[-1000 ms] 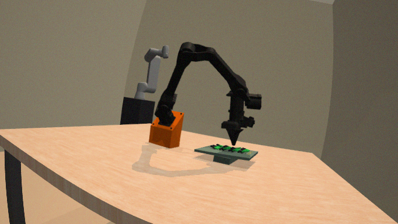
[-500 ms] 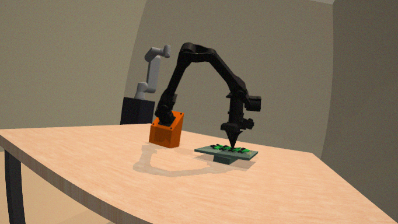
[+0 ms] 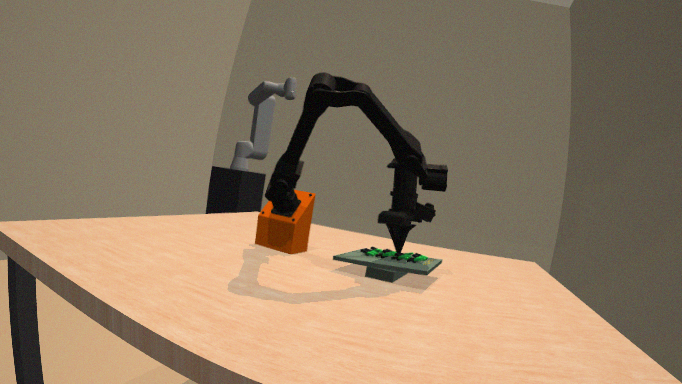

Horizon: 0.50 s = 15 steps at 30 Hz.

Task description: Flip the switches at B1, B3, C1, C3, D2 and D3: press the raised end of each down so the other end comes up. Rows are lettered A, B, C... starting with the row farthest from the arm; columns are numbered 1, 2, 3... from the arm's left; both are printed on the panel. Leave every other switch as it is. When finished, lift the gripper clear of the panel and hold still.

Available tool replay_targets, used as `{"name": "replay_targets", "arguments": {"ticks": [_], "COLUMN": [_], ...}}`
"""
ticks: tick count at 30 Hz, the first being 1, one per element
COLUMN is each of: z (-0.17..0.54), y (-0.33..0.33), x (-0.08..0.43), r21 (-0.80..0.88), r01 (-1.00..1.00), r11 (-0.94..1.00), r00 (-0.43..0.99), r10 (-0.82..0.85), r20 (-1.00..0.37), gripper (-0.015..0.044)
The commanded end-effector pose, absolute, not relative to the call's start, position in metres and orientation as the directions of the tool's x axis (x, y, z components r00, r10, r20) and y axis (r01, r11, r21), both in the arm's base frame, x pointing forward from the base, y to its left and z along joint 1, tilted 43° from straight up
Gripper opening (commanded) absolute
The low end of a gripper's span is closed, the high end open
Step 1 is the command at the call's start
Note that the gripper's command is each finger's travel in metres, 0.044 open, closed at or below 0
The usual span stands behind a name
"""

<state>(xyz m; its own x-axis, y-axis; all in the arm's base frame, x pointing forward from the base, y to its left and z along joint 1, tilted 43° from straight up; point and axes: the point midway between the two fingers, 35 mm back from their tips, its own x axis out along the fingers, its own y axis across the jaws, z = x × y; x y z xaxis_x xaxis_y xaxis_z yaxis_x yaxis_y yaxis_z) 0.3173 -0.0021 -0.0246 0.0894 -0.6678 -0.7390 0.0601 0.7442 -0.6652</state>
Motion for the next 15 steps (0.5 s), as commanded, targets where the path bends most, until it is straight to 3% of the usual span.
{"name": "replay_targets", "arguments": {"ticks": [1, 15], "z": [-0.0252, -0.0266], "y": [-0.0034, -0.0047], "x": [0.3174, 0.3176], "r21": [-0.669, -0.669], "r01": [0.056, 0.056], "r11": [0.741, 0.741], "r00": [0.09, 0.09], "r10": [-0.672, -0.672], "r20": [-0.736, -0.736], "gripper": [0.0, 0.0]}}
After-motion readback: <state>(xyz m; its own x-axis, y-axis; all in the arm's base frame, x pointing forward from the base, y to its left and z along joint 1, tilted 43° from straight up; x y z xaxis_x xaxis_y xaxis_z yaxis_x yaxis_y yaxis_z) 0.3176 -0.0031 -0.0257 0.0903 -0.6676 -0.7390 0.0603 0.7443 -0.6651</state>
